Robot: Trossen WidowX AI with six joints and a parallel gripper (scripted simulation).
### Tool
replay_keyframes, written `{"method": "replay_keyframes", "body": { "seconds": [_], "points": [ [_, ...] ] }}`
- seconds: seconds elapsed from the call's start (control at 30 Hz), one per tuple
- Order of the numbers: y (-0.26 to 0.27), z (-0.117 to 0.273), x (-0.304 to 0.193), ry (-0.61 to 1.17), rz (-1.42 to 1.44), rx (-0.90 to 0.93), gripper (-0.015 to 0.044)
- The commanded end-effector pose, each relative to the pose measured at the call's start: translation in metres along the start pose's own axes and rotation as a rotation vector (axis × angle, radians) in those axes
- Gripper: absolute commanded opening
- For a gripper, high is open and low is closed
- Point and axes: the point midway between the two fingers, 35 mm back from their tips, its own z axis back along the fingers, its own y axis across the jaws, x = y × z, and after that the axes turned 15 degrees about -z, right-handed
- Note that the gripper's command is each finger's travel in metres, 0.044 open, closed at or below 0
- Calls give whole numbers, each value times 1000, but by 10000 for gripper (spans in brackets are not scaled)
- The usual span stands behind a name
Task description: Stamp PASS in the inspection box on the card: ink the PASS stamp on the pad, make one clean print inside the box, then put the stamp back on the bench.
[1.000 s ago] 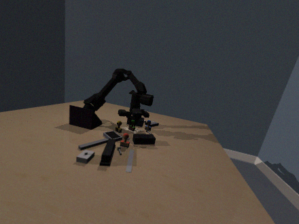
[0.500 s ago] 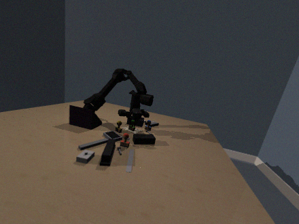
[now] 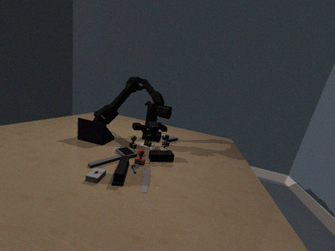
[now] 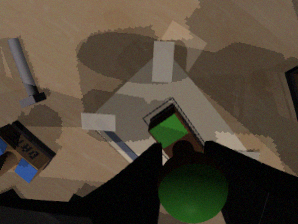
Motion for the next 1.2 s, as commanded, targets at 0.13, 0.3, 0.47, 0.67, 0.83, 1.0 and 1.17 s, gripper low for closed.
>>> {"method": "replay_keyframes", "body": {
  "seconds": [0.13, 0.3, 0.47, 0.67, 0.83, 1.0, 1.17],
  "points": [
    [1, -1, -1, 4, -1, 4, 0],
    [1, 2, -1, 4, -1, 4, 0],
    [1, 4, -1, 4, -1, 4, 0],
    [1, 7, -1, 4, -1, 4, 0],
    [1, 9, -1, 4, -1, 4, 0],
    [2, 14, 0, 3, -1, 4, 0],
    [2, 22, 0, 2, -1, 3, 0]
  ]
}}
